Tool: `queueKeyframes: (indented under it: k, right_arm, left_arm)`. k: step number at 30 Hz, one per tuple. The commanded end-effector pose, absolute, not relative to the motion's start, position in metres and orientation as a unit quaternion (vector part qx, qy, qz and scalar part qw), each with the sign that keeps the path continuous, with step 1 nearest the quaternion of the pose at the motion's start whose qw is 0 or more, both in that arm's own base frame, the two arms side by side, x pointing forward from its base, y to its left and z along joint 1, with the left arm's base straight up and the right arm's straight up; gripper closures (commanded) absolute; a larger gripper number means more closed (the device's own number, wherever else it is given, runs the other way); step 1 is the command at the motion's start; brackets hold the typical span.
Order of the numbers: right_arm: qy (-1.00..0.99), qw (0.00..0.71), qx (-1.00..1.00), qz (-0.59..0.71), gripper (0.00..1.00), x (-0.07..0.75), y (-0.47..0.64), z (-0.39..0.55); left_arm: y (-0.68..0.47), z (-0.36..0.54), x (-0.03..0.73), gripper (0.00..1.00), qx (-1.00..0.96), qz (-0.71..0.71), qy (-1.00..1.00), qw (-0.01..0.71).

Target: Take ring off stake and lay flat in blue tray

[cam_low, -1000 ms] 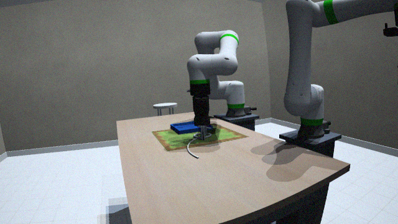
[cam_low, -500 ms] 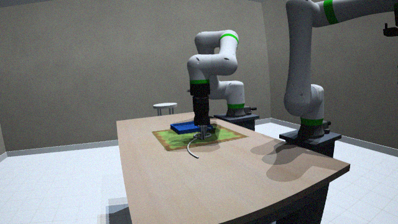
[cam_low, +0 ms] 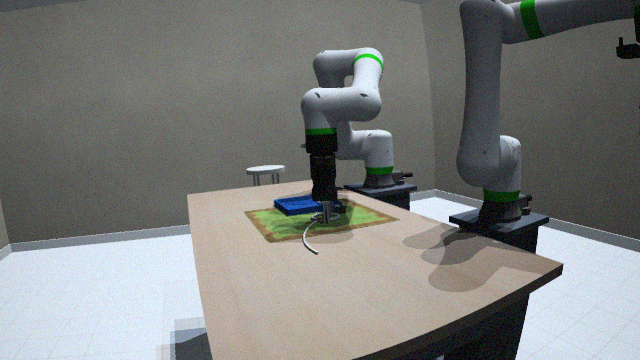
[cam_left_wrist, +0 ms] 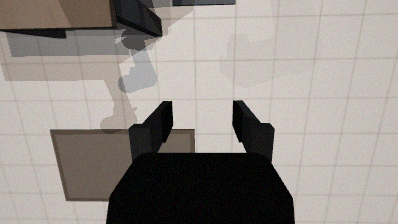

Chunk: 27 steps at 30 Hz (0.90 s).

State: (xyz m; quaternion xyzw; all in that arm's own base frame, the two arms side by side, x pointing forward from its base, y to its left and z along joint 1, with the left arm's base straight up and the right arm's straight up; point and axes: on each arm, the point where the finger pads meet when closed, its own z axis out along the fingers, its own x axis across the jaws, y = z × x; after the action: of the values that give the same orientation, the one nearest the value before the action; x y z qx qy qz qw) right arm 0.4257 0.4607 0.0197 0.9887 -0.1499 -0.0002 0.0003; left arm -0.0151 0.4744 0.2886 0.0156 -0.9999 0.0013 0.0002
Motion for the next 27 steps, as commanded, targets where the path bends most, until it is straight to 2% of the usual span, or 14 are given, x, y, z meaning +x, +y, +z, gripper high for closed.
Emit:
queueKeyframes:
  k: [1, 27]
  right_arm:
    - [-0.150, -0.001, 0.989, 0.001, 1.00, 0.426, 0.461, 0.021]
    - [-0.150, -0.001, 0.989, 0.001, 1.00, 0.421, 0.446, 0.021]
  left_arm:
    - [0.475, 0.290, -0.015, 0.00, 0.016, 0.000, -1.000, 0.000]
    - [0.475, 0.290, -0.015, 0.00, 0.016, 0.000, -1.000, 0.000]
